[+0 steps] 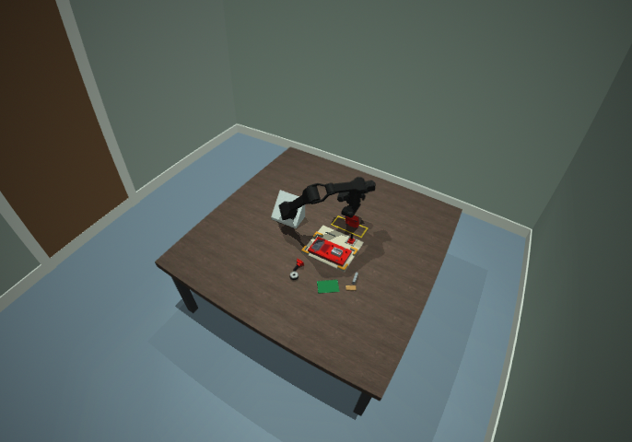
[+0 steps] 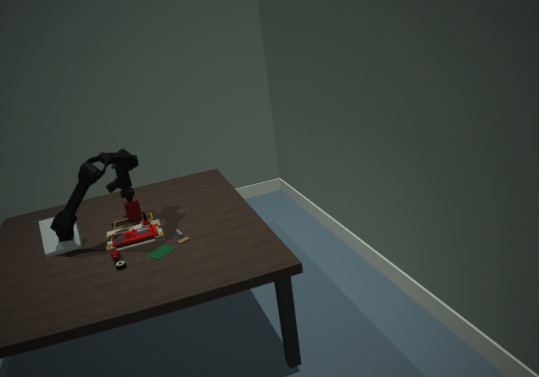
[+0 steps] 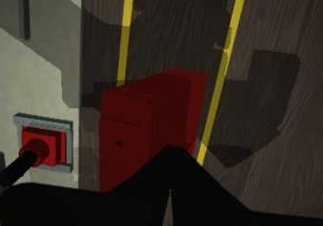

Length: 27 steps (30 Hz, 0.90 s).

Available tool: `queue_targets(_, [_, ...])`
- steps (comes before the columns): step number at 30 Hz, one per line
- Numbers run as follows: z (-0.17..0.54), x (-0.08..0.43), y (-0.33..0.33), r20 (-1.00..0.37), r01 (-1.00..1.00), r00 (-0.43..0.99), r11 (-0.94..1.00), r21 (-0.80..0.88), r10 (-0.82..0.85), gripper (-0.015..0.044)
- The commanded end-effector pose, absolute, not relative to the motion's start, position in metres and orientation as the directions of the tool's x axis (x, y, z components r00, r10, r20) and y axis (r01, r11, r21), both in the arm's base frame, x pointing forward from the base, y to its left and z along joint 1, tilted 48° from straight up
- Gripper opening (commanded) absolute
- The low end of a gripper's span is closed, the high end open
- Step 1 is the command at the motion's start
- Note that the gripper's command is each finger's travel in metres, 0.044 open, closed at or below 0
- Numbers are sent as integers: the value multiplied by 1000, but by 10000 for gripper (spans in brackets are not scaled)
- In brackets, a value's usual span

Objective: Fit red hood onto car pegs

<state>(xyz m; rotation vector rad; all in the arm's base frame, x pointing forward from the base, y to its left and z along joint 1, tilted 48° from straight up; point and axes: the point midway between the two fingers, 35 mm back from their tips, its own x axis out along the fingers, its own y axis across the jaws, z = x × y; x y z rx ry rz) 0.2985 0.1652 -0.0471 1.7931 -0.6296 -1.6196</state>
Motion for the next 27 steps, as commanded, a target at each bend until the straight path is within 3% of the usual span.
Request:
queue_targets(1, [-45, 298, 160, -682, 70, 126, -679, 731, -721, 0])
queue_targets(7, [-40, 298, 162, -682, 70, 126, -679, 730, -720, 0])
queue_targets(16, [8, 289, 219, -683, 71, 124, -680, 729, -719, 0])
queue_targets(27, [8, 289, 220, -689, 78, 143, -685, 724, -711, 0])
